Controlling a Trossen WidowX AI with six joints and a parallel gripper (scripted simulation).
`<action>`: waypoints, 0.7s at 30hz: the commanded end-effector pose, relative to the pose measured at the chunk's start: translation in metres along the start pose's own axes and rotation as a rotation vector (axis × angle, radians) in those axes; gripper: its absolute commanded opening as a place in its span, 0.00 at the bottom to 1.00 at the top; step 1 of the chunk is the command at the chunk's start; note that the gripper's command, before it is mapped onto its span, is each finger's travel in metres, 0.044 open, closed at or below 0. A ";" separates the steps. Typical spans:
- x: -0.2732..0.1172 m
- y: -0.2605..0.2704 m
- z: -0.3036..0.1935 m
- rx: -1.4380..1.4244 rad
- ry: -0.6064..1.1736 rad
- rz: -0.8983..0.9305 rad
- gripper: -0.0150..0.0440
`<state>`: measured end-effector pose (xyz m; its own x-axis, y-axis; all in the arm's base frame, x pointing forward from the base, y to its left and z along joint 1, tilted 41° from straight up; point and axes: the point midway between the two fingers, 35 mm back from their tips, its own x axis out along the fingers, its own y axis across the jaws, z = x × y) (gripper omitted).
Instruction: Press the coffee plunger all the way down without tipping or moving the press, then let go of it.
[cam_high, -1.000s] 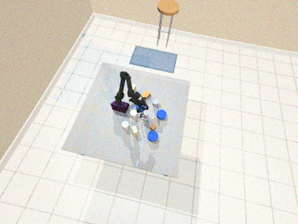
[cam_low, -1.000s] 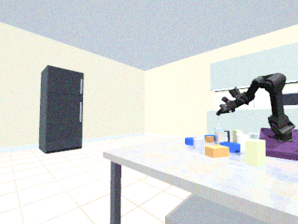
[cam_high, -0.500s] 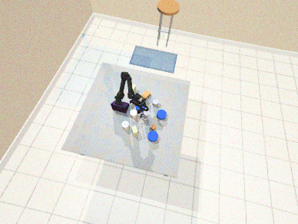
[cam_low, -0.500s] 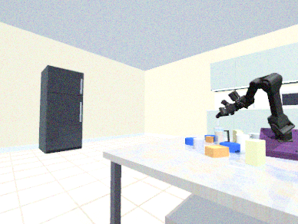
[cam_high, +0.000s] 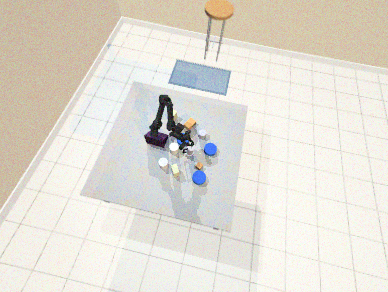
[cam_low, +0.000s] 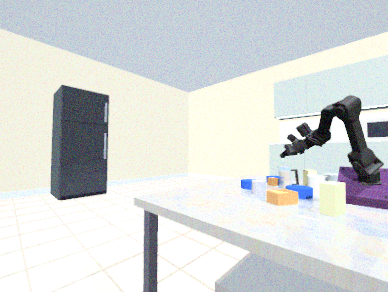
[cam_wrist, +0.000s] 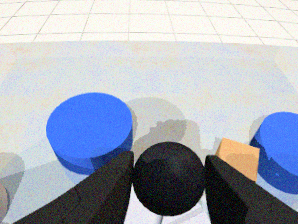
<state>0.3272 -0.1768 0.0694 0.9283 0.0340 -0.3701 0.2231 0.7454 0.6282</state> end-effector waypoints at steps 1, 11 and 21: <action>0.008 0.001 -0.027 0.036 0.058 0.005 0.46; 0.018 0.001 -0.029 0.036 0.056 0.006 0.46; 0.019 -0.001 -0.027 0.036 0.056 0.007 0.46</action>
<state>0.3358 -0.1654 0.0505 0.9212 0.0509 -0.3858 0.2281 0.7327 0.6412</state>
